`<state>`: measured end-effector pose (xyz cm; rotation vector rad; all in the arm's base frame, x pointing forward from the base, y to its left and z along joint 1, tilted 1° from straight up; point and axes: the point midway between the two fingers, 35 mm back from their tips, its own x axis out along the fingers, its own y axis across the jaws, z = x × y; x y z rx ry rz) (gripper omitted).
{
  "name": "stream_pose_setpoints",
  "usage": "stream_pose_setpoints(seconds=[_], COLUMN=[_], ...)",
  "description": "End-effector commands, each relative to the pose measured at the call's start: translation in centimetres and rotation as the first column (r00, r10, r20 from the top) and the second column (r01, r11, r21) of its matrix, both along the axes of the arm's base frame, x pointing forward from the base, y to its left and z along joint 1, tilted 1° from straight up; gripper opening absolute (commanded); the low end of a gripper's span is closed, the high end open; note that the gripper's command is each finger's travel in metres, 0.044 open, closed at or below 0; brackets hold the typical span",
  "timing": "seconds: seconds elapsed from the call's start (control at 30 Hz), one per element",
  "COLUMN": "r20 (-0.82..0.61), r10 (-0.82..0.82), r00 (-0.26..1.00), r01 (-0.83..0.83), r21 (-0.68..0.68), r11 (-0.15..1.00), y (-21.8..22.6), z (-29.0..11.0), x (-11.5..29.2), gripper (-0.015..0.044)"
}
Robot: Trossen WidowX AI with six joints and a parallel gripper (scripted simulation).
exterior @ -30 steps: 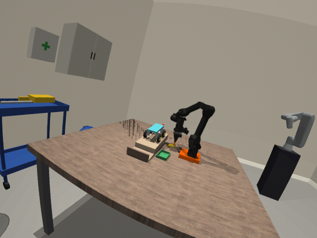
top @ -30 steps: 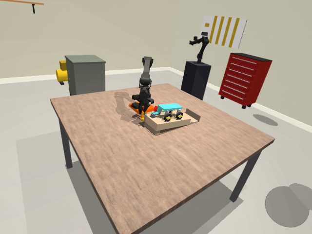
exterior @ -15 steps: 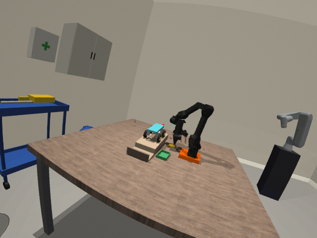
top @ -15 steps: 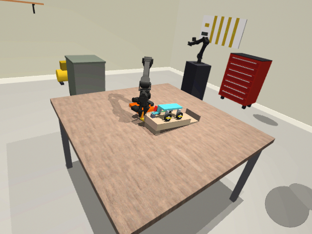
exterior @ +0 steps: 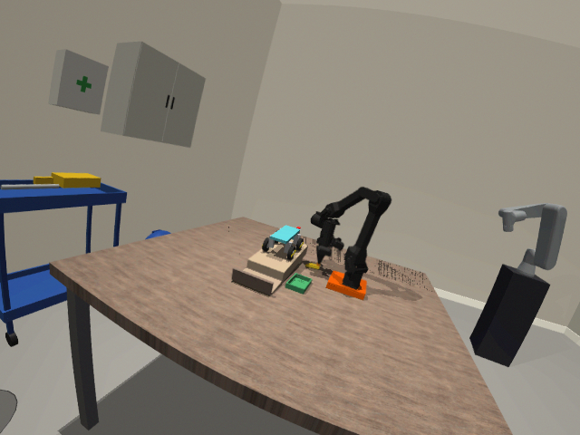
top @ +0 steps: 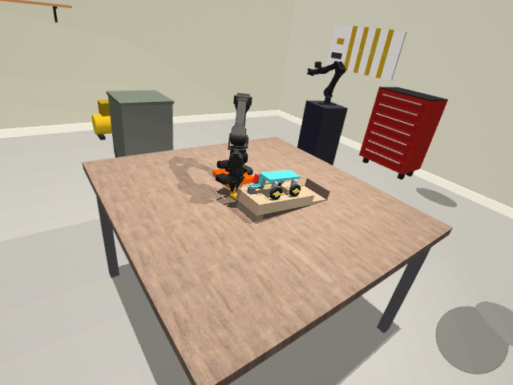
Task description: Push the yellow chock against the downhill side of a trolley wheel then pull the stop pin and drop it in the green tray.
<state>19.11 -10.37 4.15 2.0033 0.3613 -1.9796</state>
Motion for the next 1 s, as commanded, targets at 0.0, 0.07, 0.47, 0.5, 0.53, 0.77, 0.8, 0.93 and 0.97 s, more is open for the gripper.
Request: stream_pose_setpoints(seconds=[0.0,0.07,0.47,0.5,0.53,0.77,0.8,0.93,0.97], r20=[0.001,0.002,0.002,0.002,0.002,0.002,0.002,0.002,0.002], r10=[0.0,0.001,0.001,0.001,0.001,0.001,0.001,0.001,0.001], r00=[1.0,1.0,1.0,1.0,1.0,1.0,1.0,1.0,1.0], r01=[0.0,-0.001,-0.001,-0.001,-0.001,-0.001,-0.001,-0.001,-0.001], r21=[0.001,0.003,0.004,0.004,0.004,0.004,0.004,0.004,0.004], r11=[1.0,1.0,1.0,1.0,1.0,1.0,1.0,1.0,1.0], y=[0.0,0.0,0.1,0.1,0.1,0.2,0.2,0.2,0.3], z=[0.6,1.6,6.3,6.7,7.1,9.9,10.2,11.6,12.0], x=[0.0,-0.1,-0.3,-0.3,-0.3,-0.3,-0.3,-0.3,-0.3], gripper=[0.0,0.0,0.0,0.0,0.0,0.0,0.0,0.0,0.0])
